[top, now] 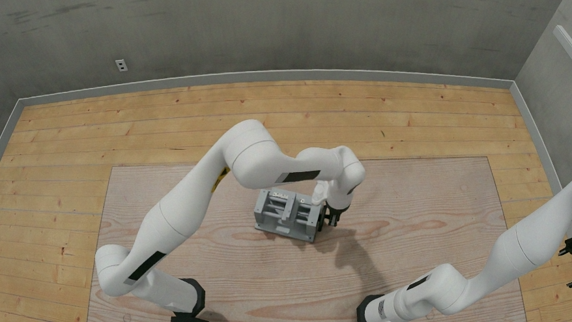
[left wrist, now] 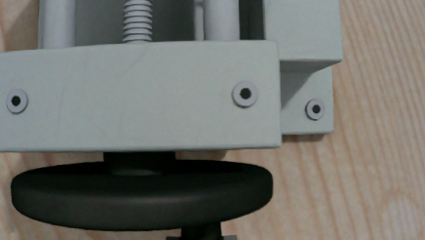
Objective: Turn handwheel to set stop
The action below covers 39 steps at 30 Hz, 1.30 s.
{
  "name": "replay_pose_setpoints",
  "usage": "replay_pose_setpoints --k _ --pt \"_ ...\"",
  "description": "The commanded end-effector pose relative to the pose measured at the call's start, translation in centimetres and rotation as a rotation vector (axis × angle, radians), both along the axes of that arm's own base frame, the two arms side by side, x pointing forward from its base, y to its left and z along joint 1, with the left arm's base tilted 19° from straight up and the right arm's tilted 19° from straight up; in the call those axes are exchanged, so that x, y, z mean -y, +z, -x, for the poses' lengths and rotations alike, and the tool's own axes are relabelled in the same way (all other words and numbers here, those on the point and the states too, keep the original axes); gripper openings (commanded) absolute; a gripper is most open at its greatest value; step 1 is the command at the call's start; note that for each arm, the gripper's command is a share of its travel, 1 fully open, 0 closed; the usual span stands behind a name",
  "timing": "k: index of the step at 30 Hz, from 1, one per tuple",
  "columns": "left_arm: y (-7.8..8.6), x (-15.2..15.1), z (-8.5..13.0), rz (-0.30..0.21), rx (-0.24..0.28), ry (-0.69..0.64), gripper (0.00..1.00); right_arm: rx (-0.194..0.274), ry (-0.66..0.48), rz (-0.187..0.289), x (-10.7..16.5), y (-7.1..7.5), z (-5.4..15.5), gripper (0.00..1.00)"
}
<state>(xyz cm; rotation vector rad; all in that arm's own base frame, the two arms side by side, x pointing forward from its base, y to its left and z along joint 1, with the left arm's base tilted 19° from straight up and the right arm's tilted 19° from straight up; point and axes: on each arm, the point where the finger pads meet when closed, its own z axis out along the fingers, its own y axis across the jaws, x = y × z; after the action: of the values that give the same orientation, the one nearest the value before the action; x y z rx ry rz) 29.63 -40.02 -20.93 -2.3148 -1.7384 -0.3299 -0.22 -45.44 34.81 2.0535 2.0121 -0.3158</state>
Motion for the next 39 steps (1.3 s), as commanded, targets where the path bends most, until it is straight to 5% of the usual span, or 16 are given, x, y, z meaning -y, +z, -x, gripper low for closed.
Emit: replay_pose_setpoints --k 1,18,39 --pt "-0.3 -0.3 0.9 0.0 -0.001 0.006 0.16 -0.008 0.011 -0.005 -0.1 0.0 0.1 1.0" --pt "0.3 -0.9 3.5 -0.005 -0.002 0.006 0.16 -0.008 0.011 -0.005 -0.1 0.0 0.1 1.0" --pt "4.1 0.1 4.5 -0.006 -0.001 0.007 0.16 -0.008 0.011 -0.005 -0.1 0.0 0.1 1.0"
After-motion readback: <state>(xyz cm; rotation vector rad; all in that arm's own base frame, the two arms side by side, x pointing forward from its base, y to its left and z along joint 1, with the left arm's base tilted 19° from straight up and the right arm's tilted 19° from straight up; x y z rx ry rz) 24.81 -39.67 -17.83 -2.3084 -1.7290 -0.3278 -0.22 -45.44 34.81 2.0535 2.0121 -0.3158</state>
